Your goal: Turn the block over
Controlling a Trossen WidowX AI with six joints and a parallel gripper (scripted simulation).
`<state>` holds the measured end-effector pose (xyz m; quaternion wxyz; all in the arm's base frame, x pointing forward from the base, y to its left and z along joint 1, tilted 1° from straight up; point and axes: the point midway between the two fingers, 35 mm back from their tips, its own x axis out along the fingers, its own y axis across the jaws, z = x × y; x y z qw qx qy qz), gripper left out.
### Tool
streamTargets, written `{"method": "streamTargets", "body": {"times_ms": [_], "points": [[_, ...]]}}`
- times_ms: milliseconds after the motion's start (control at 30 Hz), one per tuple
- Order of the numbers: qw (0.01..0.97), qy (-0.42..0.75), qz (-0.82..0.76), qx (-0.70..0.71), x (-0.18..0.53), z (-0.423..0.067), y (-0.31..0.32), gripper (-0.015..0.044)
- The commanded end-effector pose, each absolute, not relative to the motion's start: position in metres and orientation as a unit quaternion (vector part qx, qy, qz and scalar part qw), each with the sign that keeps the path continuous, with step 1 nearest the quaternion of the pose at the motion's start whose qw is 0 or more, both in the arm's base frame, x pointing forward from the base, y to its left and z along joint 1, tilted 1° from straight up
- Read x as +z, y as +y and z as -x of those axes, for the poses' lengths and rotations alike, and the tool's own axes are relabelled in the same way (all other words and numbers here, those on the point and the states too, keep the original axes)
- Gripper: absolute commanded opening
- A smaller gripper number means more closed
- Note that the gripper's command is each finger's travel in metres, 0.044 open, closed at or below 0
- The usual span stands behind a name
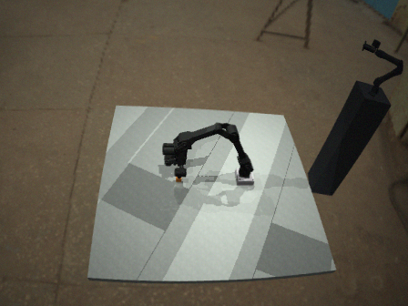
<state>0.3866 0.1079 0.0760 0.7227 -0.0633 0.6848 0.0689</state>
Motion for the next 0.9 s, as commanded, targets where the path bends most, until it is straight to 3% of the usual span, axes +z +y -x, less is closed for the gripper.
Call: {"method": "streamTargets", "body": {"times_ms": [0,867], "points": [[0.715,0.692,0.069,0.067,0.060,-0.384,0.106,0.0440],[0.715,0.692,0.069,0.067,0.020,-0.385,0.104,0.0440]]}}
